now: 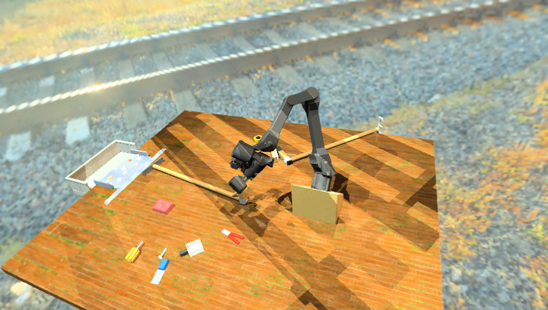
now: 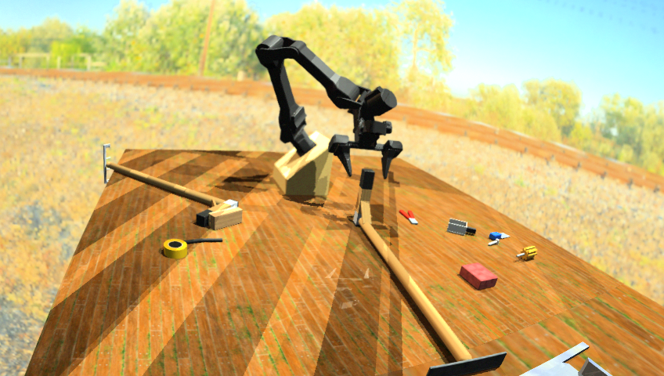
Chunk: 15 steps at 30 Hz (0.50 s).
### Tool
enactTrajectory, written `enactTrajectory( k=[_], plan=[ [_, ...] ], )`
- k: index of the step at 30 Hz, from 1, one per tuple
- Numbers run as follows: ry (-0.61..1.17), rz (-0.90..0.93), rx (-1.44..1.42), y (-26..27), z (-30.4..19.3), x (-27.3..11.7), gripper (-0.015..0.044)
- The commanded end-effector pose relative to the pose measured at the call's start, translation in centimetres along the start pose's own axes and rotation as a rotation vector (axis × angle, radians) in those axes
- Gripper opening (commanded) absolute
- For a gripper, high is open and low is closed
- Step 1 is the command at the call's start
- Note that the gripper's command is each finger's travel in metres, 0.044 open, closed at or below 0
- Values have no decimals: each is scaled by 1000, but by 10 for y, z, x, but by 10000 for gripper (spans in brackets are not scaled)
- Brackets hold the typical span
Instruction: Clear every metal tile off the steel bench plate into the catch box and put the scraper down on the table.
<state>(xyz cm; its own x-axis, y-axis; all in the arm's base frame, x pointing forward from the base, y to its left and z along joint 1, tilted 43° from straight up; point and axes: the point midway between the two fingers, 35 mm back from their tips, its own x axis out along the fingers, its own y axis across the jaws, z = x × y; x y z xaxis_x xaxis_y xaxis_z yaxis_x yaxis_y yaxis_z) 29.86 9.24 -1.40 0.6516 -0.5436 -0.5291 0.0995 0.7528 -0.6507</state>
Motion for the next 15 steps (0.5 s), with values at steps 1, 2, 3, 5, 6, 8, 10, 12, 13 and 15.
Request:
enactTrajectory(
  k=[1,2,3,5,6,8,10,12,13,15],
  plan=[
    [4,4,-9,1,-2,6,440],
    [4,4,-9,1,-2,7,440],
    [3,4,-9,0,-2,9,440],
    [3,4,-9,0,-2,12,440],
    [3,4,-9,0,-2,14,440],
    [3,4,-9,0,-2,17,440],
    [2,3,-9,0,-2,20,440],
    [1,3,-9,-1,-2,23,440],
    [1,2,-9,-1,-2,25,440],
    [0,1,-9,-1,-2,28,440]
  ],
)
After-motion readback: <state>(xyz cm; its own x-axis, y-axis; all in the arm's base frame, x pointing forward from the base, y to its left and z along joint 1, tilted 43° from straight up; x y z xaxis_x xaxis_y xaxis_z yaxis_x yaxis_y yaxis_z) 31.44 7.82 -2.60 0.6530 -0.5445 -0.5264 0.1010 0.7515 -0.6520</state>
